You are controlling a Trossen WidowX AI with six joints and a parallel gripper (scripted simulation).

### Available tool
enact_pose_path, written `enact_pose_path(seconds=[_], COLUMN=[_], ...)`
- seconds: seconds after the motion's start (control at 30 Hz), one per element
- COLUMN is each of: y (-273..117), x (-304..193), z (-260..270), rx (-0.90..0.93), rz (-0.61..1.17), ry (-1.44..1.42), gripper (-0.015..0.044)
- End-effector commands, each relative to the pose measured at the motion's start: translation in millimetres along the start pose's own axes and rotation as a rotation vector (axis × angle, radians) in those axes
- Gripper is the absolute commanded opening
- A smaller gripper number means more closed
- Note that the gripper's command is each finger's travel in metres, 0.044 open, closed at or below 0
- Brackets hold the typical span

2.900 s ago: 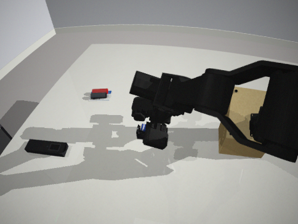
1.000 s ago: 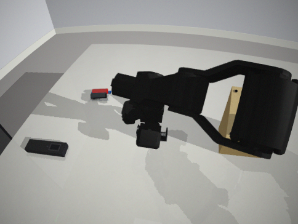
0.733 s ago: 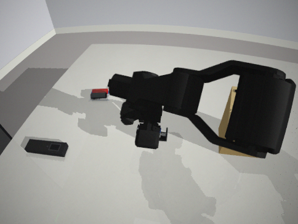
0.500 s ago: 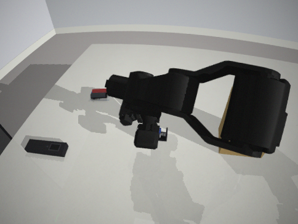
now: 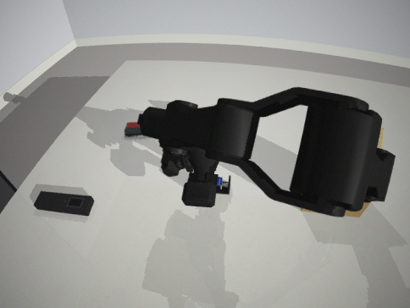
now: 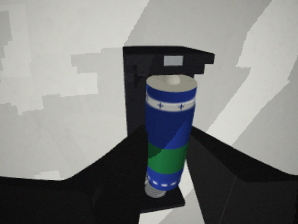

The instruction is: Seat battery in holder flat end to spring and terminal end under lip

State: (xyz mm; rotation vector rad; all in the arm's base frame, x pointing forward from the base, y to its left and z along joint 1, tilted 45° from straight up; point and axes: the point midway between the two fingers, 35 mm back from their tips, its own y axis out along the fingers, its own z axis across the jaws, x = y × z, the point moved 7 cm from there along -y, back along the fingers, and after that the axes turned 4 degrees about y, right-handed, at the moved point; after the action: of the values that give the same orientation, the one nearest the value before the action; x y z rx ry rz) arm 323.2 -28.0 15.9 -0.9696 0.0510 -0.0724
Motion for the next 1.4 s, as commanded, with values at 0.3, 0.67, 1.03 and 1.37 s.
enact_pose_path(seconds=[0.3, 0.67, 1.03, 1.37], y=[5.1, 5.4, 5.4, 4.8], x=[0.8, 2.6, 4.2, 2.3], z=[4.1, 6.0, 6.3, 5.8], rx=[-0.008, -0.020, -0.024, -0.023], rz=[0.096, 0.123, 0.123, 0.119], ry=[0.003, 0.004, 0.004, 0.004], gripper=[0.0072, 0.0072, 0.0072, 0.0072])
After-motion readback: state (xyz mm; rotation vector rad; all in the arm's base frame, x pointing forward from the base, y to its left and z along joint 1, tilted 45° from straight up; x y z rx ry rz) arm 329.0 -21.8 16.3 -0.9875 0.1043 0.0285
